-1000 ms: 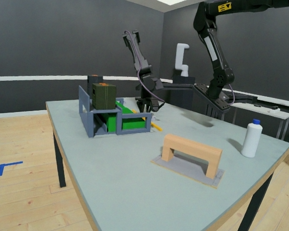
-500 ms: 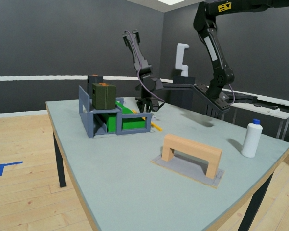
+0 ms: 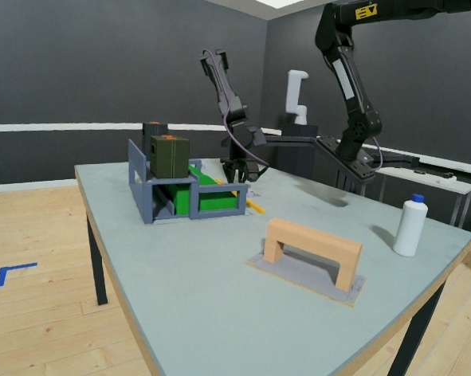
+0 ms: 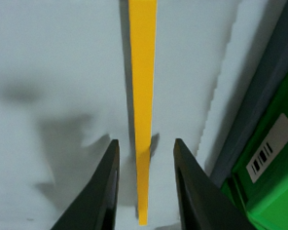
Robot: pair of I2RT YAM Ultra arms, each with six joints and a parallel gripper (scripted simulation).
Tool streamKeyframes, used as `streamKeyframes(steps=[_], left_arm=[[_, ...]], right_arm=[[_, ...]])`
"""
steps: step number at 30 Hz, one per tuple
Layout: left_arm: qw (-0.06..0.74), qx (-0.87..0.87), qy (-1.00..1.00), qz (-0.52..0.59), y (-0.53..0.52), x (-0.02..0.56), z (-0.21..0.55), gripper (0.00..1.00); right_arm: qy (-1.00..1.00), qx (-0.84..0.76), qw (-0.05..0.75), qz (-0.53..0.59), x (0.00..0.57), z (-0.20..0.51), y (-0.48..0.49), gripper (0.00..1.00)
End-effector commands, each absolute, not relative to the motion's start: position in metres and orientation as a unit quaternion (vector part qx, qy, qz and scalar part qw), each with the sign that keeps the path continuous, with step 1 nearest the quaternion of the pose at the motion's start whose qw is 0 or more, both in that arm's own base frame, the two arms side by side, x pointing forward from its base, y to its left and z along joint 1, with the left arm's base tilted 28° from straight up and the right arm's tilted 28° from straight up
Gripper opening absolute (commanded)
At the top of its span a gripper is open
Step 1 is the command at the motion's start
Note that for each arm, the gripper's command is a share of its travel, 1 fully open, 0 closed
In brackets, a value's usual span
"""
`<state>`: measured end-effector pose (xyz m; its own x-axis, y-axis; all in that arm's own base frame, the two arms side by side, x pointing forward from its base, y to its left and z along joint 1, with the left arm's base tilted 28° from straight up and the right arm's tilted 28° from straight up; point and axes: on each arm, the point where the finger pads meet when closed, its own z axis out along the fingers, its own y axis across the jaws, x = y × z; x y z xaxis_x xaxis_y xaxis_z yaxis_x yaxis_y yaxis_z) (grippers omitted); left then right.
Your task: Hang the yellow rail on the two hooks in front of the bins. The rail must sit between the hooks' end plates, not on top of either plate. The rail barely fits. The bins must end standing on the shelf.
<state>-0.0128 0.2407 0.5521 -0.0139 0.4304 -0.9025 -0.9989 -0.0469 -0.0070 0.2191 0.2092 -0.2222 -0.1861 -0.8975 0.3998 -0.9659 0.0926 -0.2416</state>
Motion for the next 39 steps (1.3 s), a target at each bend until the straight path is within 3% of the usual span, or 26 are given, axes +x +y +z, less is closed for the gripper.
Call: streamKeyframes(steps=[1,39], left_arm=[[0.581,-0.387,0.366,0.615,0.232,-0.014,0.55,1.0],[0.581,-0.387,0.366,0.615,0.232,-0.014,0.55,1.0]], right_arm=[[-0.735,0.635,0.064,0.229,0.223,-0.225,0.219,0.36],[-0.731,0.636,0.082,0.235,0.212,-0.228,0.203,0.36]])
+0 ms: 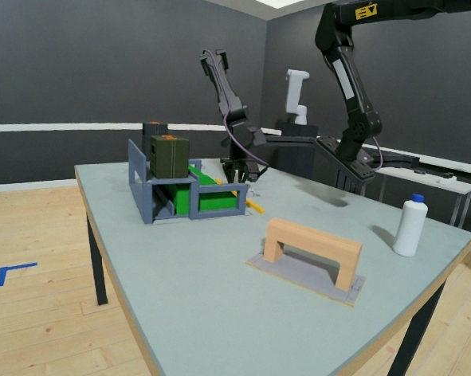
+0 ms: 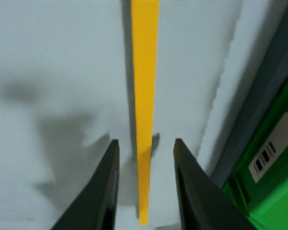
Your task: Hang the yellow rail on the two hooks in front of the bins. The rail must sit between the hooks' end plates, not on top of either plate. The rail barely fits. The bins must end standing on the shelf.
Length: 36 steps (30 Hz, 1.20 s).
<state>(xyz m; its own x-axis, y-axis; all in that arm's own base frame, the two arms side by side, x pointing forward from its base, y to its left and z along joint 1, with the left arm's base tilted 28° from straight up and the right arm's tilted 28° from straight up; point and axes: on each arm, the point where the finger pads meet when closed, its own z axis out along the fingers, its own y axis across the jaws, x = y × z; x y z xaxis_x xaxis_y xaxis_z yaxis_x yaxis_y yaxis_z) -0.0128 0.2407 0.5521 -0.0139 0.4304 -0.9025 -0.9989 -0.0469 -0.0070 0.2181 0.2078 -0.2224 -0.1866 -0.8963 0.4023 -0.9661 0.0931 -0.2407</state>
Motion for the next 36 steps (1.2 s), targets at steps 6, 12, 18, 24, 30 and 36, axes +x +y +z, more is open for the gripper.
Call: streamKeyframes(steps=[6,12,18,24,30,36], left_arm=[[0.581,-0.387,0.366,0.615,0.232,-0.014,0.55,1.0],[0.581,-0.387,0.366,0.615,0.232,-0.014,0.55,1.0],[0.581,-0.387,0.366,0.615,0.232,-0.014,0.55,1.0],[0.581,-0.387,0.366,0.615,0.232,-0.014,0.55,1.0],[0.581,-0.387,0.366,0.615,0.232,-0.014,0.55,1.0],[0.581,-0.387,0.366,0.615,0.232,-0.014,0.55,1.0]], right_arm=[[-0.729,0.636,0.085,0.236,0.209,-0.228,0.2,0.36],[-0.727,0.639,0.086,0.236,0.207,-0.228,0.2,0.36],[-0.73,0.638,0.077,0.233,0.211,-0.227,0.206,0.36],[-0.73,0.638,0.074,0.232,0.211,-0.224,0.207,0.36],[-0.731,0.639,0.069,0.23,0.213,-0.221,0.21,0.36],[-0.731,0.639,0.066,0.229,0.214,-0.218,0.212,0.36]])
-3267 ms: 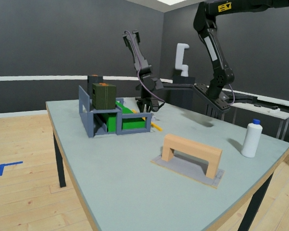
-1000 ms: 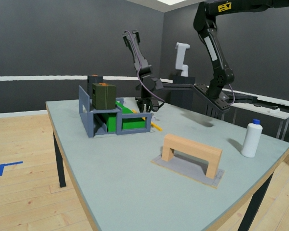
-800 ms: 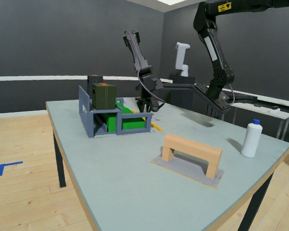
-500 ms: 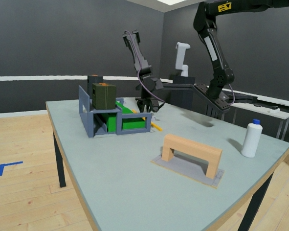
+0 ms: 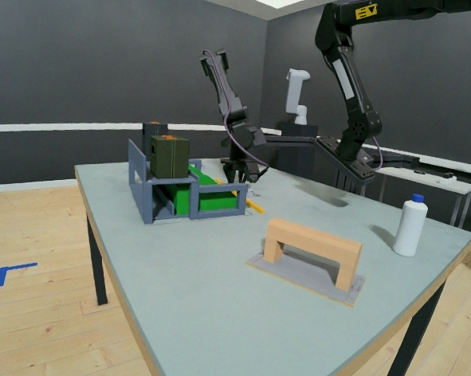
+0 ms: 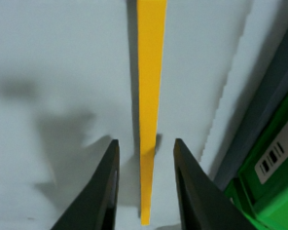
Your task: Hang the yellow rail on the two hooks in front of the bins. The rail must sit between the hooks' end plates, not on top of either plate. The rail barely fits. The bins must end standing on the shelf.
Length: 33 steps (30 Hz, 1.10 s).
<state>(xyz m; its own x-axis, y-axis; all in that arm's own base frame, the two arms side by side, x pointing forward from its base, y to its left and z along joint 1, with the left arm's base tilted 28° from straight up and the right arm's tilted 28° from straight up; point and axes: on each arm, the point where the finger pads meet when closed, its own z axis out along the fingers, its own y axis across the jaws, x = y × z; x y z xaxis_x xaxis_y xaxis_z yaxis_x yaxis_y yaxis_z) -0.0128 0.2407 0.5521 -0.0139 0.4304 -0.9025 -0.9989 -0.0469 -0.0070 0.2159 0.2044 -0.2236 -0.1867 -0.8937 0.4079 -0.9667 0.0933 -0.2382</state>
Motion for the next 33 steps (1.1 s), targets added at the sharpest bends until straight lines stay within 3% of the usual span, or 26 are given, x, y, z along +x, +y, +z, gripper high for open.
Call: streamKeyframes(steps=[1,33], left_arm=[[0.581,-0.387,0.366,0.615,0.2315,-0.0143,0.5502,1.0],[0.581,-0.387,0.366,0.615,0.2315,-0.0143,0.5502,1.0]], right_arm=[[-0.732,0.639,0.065,0.228,0.2138,-0.2177,0.2129,0.36],[-0.73,0.643,0.063,0.225,0.2132,-0.215,0.2162,0.36]])
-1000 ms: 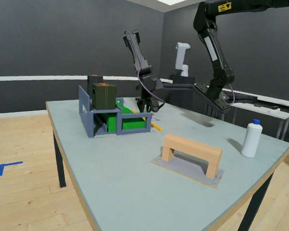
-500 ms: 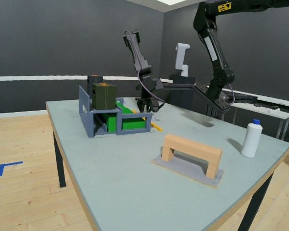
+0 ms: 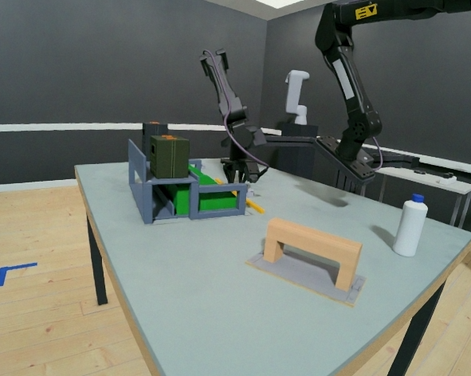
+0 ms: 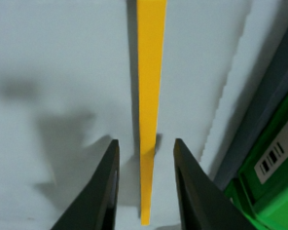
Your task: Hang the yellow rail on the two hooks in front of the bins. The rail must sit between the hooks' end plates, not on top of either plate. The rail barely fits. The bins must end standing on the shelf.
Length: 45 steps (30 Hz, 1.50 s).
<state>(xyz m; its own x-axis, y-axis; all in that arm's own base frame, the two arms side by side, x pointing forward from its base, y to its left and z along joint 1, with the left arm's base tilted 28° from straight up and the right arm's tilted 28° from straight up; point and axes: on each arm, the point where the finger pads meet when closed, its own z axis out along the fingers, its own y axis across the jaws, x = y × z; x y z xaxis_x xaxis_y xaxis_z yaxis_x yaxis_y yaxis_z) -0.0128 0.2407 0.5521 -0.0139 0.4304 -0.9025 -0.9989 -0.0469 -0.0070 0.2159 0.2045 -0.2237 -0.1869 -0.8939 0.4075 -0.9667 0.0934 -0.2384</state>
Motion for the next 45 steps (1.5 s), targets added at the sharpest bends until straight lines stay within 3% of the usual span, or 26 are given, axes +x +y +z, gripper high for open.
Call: streamKeyframes(steps=[1,45], left_arm=[[0.581,-0.387,0.366,0.615,0.232,-0.014,0.55,1.0],[0.581,-0.387,0.366,0.615,0.232,-0.014,0.55,1.0]], right_arm=[[-0.729,0.643,0.062,0.225,0.213,-0.215,0.216,0.36],[-0.735,0.638,0.062,0.223,0.217,-0.223,0.221,0.36]])
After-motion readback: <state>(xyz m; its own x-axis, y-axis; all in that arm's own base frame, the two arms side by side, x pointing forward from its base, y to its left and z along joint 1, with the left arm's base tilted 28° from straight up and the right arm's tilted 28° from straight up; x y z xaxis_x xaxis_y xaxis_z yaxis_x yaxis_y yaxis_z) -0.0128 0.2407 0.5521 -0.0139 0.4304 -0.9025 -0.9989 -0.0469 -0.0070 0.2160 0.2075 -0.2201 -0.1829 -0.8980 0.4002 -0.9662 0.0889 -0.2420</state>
